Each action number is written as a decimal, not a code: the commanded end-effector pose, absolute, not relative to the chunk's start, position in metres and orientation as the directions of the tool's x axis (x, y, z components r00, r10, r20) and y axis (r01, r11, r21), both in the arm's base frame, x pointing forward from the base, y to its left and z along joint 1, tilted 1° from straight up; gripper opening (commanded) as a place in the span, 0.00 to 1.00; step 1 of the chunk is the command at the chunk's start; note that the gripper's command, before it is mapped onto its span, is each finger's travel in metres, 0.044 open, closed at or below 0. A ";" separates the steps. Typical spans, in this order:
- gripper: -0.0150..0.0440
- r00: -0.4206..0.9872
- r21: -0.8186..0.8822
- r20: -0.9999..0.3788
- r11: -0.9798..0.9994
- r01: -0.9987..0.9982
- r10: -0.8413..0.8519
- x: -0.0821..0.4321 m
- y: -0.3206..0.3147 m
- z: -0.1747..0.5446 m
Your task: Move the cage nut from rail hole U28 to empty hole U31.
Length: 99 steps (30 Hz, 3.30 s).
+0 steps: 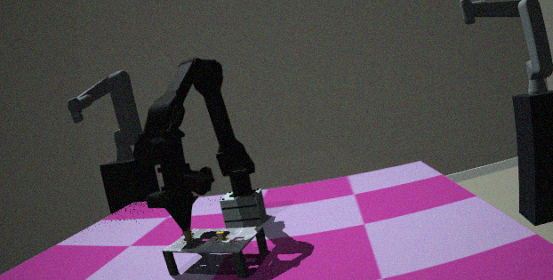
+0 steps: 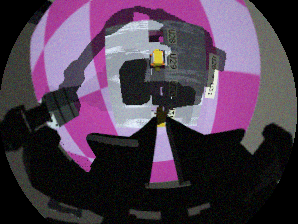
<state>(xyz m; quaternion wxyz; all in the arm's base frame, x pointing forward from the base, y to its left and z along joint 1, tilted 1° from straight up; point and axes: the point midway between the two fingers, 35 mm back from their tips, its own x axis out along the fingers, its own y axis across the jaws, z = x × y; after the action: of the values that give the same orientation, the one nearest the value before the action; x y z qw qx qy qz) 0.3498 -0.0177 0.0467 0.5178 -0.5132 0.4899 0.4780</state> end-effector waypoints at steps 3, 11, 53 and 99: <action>0.31 0.071 -0.071 -0.997 0.013 -0.997 -0.011 0.350 -0.018 0.047; 0.31 0.082 -0.082 -0.997 0.013 -0.997 -0.012 0.349 -0.018 0.046; 0.31 0.133 -0.133 -0.991 0.013 -0.991 -0.013 0.347 -0.018 0.044; 0.31 0.175 -0.175 -0.984 0.014 -0.984 -0.013 0.345 -0.018 0.043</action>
<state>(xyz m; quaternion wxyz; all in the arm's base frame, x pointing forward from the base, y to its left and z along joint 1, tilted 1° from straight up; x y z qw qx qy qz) 0.3442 -0.0180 0.0419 0.5429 -0.5399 0.4622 0.4473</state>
